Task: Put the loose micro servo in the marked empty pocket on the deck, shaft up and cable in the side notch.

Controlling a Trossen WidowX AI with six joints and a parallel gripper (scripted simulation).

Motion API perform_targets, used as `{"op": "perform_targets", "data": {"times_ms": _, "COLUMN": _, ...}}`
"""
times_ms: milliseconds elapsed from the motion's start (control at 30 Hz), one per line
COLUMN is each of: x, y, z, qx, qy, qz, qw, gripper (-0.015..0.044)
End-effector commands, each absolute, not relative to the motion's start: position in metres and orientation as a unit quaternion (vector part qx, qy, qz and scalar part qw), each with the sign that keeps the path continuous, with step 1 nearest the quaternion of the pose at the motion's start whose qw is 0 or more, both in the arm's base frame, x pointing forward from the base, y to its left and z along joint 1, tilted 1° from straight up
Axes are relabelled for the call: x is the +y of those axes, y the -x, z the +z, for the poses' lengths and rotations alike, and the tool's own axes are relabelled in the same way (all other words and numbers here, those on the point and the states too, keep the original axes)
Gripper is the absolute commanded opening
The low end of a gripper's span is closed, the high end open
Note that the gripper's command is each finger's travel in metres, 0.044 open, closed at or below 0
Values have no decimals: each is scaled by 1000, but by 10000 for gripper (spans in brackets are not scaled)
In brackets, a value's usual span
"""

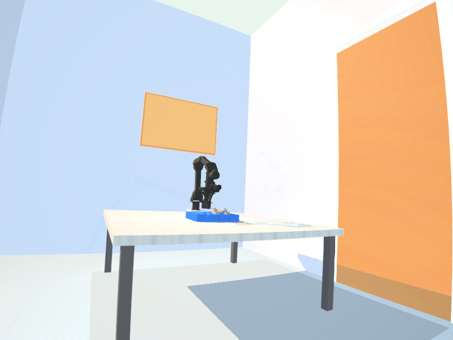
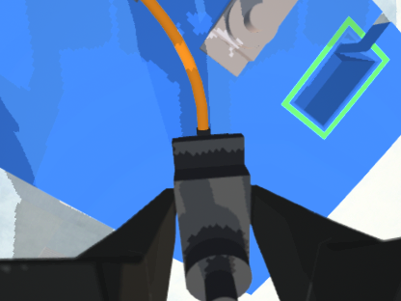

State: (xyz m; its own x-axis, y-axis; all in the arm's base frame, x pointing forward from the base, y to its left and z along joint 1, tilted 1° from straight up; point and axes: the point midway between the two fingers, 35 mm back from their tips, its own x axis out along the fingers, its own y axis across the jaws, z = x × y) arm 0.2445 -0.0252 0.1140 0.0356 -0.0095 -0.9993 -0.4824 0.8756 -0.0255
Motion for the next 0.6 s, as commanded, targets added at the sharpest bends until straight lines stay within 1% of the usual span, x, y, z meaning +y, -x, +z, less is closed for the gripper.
{"op": "perform_targets", "data": {"times_ms": 0, "x": -28, "y": -246, "z": 116, "qx": 682, "qy": 124, "qz": 113, "qw": 712, "gripper": 0}}
{"op": "perform_targets", "data": {"times_ms": 567, "x": -37, "y": -245, "z": 116, "qx": 687, "qy": -90, "qz": -91, "qw": 716, "gripper": 0}}
